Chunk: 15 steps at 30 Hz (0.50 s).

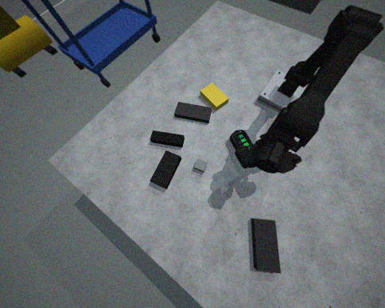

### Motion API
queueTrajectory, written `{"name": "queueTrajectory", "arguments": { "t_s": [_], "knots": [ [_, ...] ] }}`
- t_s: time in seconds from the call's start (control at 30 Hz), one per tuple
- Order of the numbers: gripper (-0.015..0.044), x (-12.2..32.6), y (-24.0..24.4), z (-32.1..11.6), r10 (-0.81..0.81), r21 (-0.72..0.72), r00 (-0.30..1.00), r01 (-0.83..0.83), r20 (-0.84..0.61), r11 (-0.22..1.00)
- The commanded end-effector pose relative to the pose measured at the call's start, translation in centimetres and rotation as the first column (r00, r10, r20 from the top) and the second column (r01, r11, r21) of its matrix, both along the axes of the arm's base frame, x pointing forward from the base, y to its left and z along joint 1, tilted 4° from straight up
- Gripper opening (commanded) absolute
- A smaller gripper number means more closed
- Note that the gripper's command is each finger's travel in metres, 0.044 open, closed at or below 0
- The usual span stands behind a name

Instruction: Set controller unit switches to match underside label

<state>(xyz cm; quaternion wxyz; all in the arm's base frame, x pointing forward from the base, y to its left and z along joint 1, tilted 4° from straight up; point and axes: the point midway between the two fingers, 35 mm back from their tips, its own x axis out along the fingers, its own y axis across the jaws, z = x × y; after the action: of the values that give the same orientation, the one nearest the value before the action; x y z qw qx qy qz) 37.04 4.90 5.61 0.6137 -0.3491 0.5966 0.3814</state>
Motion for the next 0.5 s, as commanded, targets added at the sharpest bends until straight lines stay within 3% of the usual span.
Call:
{"name": "queueTrajectory", "arguments": {
  "t_s": [0.0,0.47],
  "knots": [
    [0.0000,-0.2,0.1,-1.0,-0.006,0.002,1.000,0.007,-0.011,1.000],
    [0.0000,-0.2,0.2,-2.3,-0.006,0.002,1.000,0.006,-0.011,1.000]
  ]
}}
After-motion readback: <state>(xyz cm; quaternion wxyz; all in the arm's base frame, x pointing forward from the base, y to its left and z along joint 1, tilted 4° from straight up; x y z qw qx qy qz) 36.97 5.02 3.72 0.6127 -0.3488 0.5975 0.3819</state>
